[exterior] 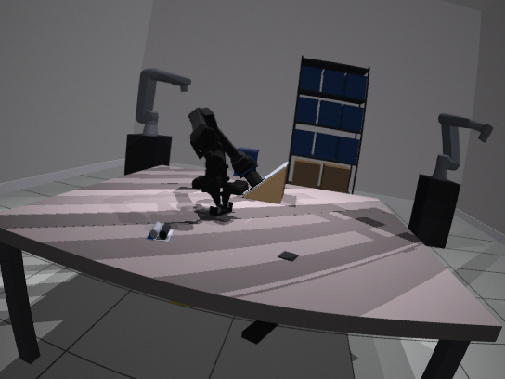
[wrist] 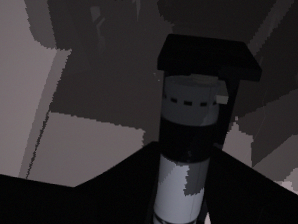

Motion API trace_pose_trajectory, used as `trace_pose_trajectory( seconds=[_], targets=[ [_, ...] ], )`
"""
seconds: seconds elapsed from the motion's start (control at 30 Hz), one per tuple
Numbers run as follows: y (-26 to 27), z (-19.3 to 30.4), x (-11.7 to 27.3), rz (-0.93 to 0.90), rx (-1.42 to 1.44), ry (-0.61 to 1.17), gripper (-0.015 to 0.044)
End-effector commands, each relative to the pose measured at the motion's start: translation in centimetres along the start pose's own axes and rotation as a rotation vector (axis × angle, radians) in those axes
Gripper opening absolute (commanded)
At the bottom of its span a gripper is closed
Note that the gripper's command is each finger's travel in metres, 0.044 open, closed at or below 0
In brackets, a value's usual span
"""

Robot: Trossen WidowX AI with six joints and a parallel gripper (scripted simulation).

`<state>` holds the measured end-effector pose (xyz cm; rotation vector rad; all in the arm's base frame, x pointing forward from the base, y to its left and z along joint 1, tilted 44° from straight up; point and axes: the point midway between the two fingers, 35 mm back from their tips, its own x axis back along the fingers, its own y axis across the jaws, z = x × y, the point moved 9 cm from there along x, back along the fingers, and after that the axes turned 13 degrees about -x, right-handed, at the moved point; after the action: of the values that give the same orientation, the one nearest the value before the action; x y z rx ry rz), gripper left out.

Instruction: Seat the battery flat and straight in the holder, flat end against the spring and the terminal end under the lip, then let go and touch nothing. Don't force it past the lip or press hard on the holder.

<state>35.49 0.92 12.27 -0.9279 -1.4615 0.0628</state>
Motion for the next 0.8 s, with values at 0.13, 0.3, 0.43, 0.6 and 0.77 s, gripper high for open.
trace_pose_trajectory(
  seconds=[0.13, 0.3, 0.43, 0.6, 0.77],
  targets=[
    [0.0, 0.2, -0.1, -0.012, -0.001, -0.053, 0.0065],
    [-0.1, 0.4, -0.2, -0.018, 0.0, -0.073, 0.0065],
    [-0.2, 0.6, -0.3, -0.023, 0.001, -0.089, 0.0065],
    [-0.3, 0.9, -0.4, -0.028, 0.003, -0.109, 0.0065],
    [-0.4, 1.2, -0.5, -0.034, 0.004, -0.129, 0.0065]
  ],
)
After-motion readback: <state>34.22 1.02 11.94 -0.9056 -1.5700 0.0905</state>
